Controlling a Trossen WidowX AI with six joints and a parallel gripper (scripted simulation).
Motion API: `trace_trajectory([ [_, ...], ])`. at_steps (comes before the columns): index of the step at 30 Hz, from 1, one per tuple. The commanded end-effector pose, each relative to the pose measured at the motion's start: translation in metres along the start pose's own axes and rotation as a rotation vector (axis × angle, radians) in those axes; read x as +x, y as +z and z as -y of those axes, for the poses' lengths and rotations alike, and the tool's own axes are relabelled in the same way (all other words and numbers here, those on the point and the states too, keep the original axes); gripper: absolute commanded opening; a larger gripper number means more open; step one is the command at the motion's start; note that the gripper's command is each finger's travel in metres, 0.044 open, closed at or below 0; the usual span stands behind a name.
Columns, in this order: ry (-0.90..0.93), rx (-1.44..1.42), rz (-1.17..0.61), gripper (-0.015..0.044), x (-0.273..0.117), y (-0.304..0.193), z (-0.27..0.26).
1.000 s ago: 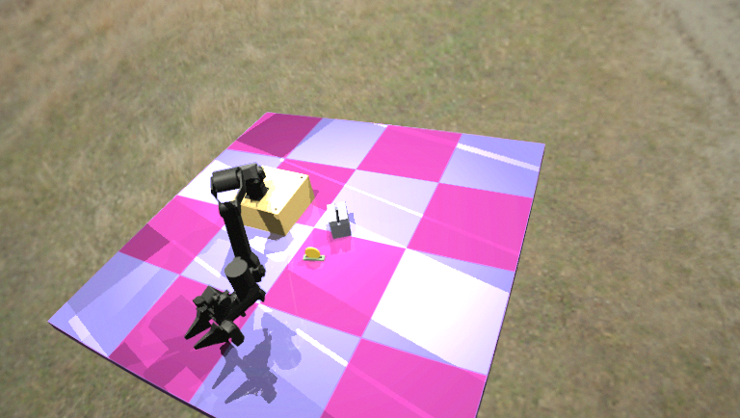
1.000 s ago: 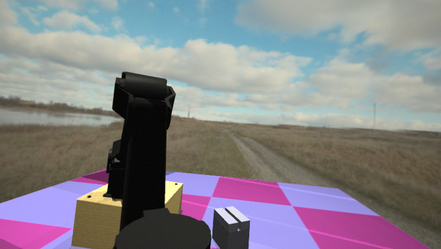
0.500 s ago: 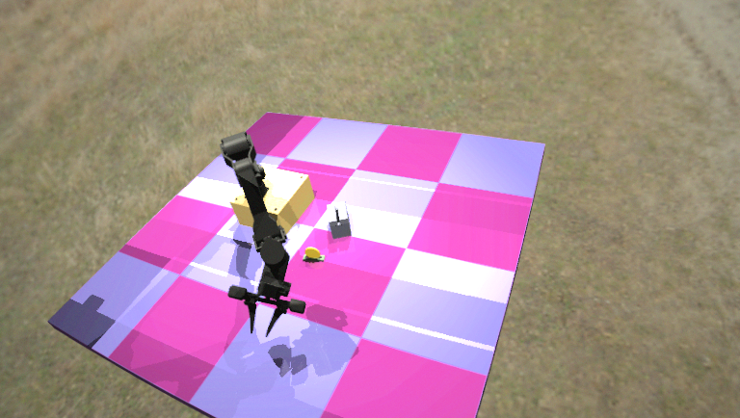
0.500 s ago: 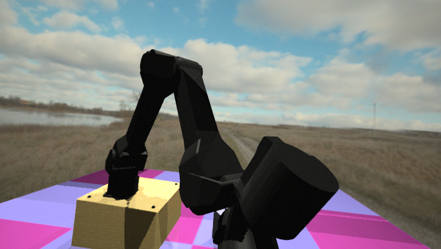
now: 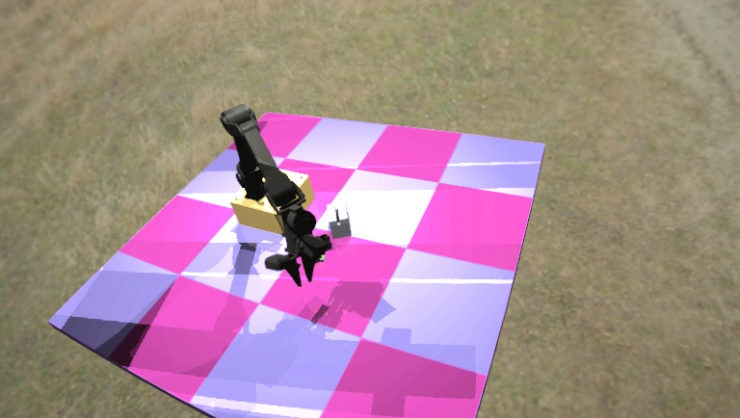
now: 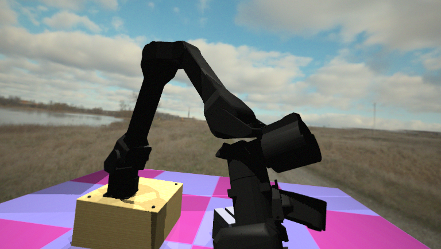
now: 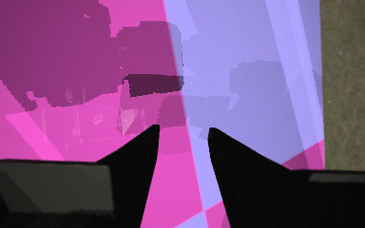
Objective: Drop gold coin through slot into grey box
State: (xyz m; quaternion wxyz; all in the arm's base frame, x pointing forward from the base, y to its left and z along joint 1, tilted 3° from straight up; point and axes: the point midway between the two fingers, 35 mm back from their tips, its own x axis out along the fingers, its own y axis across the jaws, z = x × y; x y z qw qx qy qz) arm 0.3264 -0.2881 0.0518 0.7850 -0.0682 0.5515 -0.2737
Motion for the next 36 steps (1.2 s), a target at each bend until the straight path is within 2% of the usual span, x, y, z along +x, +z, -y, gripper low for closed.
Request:
trace_trajectory([
  [1, 0.225, -0.228, -0.107, 0.0161, -0.044, -0.034, -0.054],
  [7, 0.462, -0.445, -0.219, 0.0161, -0.094, -0.077, -0.088],
  [13, 0.480, -0.460, -0.227, 0.0161, -0.099, -0.081, -0.093],
  [17, 0.480, -0.460, -0.227, 0.0161, -0.097, -0.082, -0.094],
  [21, 0.480, -0.460, -0.227, 0.0161, -0.069, -0.093, -0.107],
  [36, 0.481, -0.460, -0.227, 0.0161, -0.050, -0.101, -0.116],
])
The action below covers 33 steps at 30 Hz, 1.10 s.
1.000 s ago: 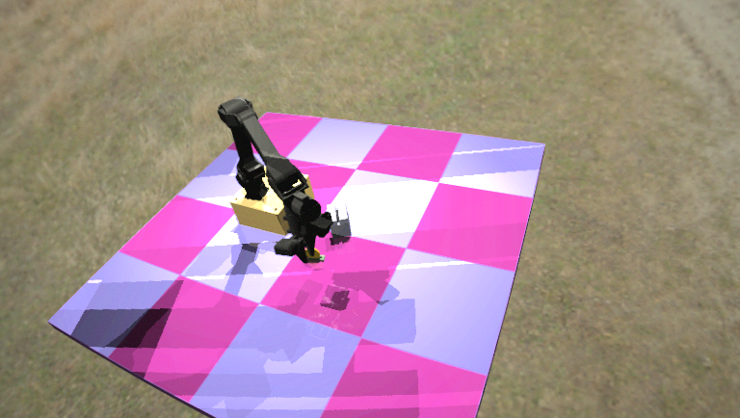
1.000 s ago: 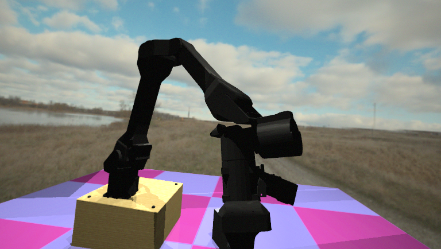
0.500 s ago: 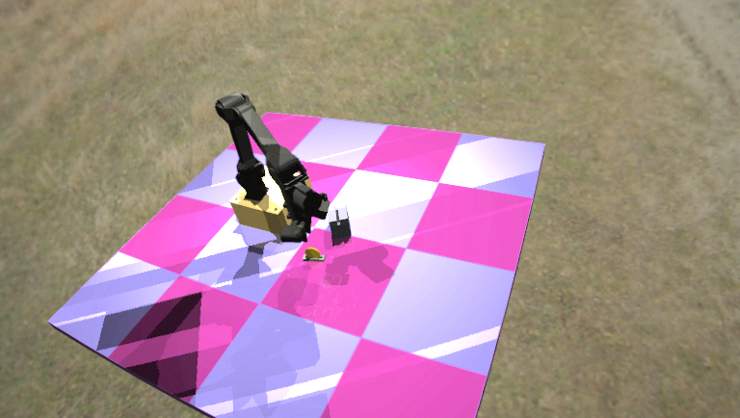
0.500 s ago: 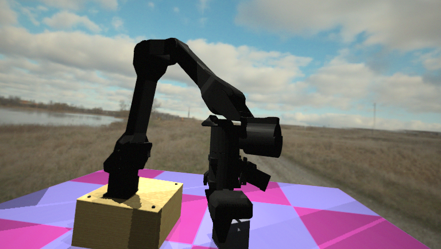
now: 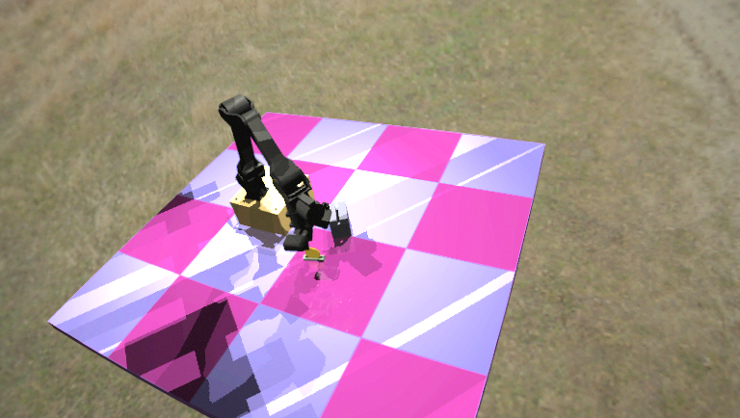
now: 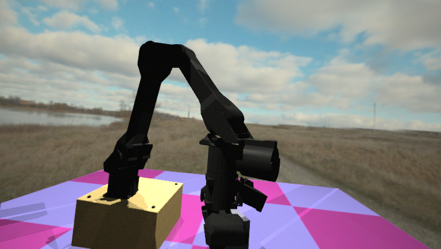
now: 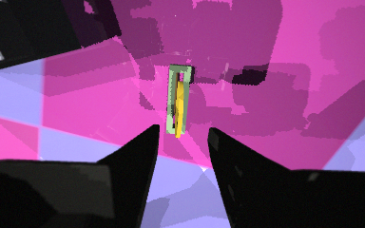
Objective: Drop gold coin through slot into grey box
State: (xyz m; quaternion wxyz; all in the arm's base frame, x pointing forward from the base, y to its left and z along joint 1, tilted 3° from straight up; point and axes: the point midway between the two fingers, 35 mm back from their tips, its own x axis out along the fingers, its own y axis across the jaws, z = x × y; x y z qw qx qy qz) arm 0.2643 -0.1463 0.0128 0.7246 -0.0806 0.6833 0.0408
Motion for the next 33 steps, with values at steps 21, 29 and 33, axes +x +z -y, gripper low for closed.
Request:
trace_trajectory([
  [21, 0.005, -0.005, 0.001, 0.0161, 0.039, 0.000, -0.001],
  [29, 0.005, -0.005, 0.001, 0.0161, 0.051, 0.000, -0.002],
  [33, 0.005, -0.005, 0.001, 0.0108, 0.052, 0.000, -0.002],
])
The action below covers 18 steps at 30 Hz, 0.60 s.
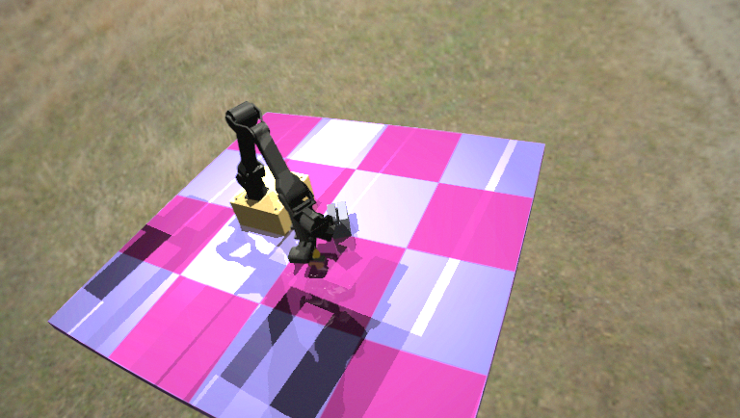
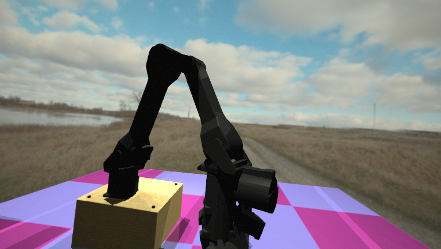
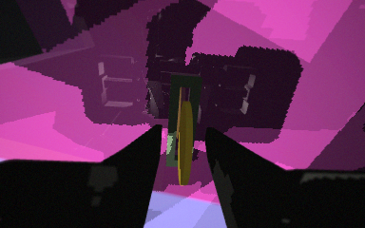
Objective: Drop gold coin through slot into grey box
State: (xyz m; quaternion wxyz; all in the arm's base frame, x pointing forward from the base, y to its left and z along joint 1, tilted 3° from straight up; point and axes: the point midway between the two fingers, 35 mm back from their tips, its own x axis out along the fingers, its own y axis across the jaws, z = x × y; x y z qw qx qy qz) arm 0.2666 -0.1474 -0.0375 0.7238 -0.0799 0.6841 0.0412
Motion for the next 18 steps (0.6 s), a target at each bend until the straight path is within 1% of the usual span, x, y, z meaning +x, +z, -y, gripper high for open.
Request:
trace_trajectory([
  [1, 0.004, -0.005, 0.003, 0.0082, 0.0020, 0.0002, -0.0009],
  [4, 0.004, -0.005, 0.003, 0.0003, 0.0020, 0.0002, -0.0009],
  [14, 0.004, -0.005, 0.003, 0.0000, 0.0016, 0.0003, -0.0008],
  [18, 0.004, -0.005, 0.003, 0.0000, -0.0064, 0.0014, 0.0001],
])
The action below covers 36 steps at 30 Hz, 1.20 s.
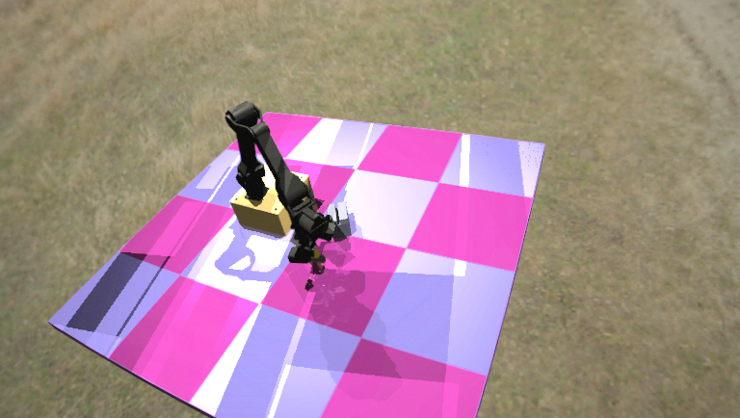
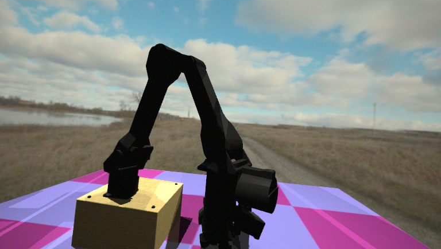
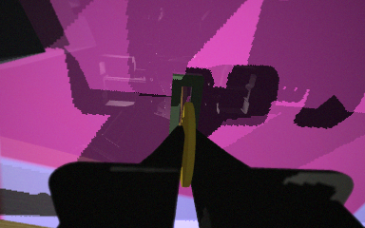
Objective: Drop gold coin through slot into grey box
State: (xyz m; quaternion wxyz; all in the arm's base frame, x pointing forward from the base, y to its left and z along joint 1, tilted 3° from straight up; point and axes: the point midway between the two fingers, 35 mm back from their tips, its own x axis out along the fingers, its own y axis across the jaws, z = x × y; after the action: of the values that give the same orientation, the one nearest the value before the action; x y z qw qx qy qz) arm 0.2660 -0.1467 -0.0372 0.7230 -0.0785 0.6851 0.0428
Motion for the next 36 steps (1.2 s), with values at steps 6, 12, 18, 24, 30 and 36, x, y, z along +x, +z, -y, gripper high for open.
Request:
trace_trajectory([
  [6, -0.001, -0.005, 0.006, 0.0000, -0.021, 0.003, 0.002],
  [12, -0.001, -0.005, 0.006, 0.0000, -0.036, 0.004, 0.003],
  [18, -0.001, -0.005, 0.006, 0.0000, -0.051, 0.004, 0.003],
  [24, -0.001, -0.005, 0.006, 0.0000, -0.066, 0.004, 0.003],
  [30, -0.001, -0.005, 0.006, 0.0000, -0.082, 0.003, 0.002],
  [36, -0.001, -0.005, 0.006, 0.0000, -0.093, 0.001, 0.001],
])
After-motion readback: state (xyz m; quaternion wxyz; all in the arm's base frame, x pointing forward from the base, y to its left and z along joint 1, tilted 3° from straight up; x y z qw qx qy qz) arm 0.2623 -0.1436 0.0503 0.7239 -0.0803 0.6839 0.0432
